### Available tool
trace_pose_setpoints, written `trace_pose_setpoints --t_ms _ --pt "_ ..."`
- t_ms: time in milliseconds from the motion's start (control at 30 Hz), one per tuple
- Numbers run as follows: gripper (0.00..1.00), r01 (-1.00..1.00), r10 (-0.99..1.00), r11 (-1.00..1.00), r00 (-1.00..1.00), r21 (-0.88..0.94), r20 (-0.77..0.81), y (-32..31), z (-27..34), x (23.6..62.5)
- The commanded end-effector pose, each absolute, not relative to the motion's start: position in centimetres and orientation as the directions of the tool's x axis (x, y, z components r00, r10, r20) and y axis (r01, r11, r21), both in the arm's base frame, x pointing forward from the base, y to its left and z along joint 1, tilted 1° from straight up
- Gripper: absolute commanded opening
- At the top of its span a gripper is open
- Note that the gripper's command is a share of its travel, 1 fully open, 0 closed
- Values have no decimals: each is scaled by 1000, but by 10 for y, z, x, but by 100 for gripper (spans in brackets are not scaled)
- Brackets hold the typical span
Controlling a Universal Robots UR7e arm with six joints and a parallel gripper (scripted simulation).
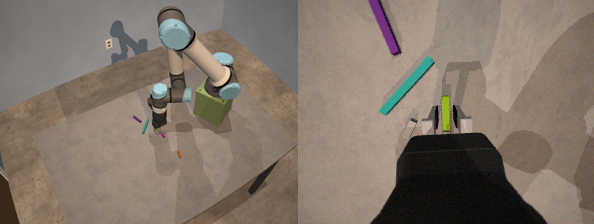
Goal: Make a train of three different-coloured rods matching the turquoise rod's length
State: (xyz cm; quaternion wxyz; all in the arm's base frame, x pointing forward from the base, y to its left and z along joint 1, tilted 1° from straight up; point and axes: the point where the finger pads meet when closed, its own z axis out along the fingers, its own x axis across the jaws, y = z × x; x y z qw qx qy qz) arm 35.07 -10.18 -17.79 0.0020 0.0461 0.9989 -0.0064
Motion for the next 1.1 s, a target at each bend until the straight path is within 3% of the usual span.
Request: trace_pose_setpoints --t_ms 0,1067 --pt "54 92 92 996 -996 -13 -6 -102 -176 351" --pt "54 92 92 996 -996 -13 -6 -101 -99 351"
